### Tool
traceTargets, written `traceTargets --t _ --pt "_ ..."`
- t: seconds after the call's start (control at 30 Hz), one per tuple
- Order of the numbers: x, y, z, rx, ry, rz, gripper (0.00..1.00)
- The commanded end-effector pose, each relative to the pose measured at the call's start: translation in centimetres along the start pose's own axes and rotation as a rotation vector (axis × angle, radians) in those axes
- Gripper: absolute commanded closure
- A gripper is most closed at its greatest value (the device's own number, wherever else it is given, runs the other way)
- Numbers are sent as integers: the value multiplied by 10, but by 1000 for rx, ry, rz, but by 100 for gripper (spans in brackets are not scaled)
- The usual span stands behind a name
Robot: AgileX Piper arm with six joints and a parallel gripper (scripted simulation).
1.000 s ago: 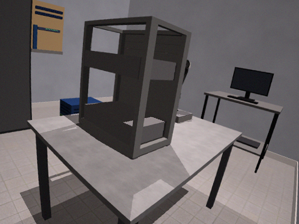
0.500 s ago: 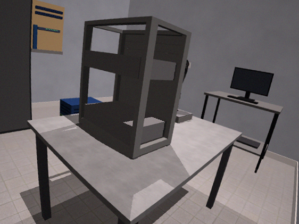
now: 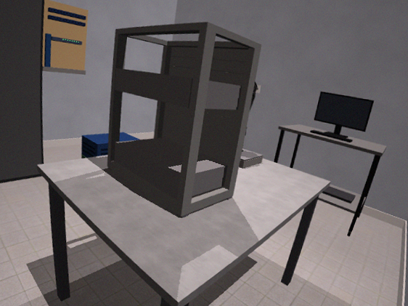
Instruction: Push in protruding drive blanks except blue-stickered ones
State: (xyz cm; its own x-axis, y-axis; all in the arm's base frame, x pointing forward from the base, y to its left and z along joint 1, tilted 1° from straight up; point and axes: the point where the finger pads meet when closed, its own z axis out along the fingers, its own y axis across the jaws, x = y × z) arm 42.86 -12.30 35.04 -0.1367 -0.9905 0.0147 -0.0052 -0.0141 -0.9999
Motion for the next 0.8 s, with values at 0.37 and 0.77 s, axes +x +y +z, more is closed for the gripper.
traceTargets --t 0.37,0.77 --pt "0 2 5 -4 1 2 100" --pt "0 3 8 -4 1 2 100"
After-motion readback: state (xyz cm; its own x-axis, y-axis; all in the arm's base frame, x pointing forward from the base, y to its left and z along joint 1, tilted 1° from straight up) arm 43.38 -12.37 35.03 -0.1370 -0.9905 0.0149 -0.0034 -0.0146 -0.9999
